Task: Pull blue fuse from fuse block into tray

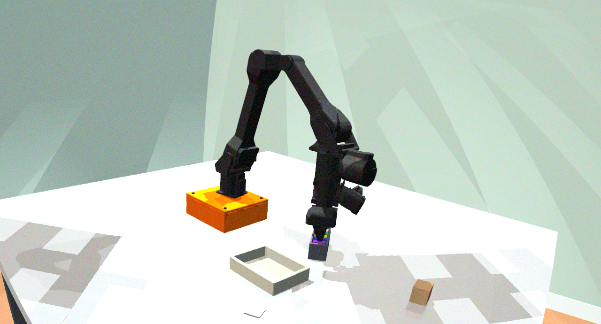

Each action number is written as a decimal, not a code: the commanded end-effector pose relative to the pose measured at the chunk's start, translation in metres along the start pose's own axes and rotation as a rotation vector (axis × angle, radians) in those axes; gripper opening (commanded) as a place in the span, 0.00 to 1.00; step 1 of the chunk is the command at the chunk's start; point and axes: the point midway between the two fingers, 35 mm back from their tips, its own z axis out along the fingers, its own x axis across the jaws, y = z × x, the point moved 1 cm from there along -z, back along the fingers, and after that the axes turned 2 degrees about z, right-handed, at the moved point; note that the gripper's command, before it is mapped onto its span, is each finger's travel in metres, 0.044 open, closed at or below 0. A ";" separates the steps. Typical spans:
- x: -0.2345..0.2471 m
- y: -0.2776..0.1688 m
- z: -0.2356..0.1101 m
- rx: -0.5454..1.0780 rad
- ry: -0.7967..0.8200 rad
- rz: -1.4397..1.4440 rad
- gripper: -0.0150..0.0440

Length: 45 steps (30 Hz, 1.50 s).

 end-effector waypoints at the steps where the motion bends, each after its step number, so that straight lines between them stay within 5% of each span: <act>1: 0.000 0.000 -0.002 0.000 0.000 0.000 0.25; 45: -0.001 0.001 -0.023 0.001 -0.003 0.002 0.25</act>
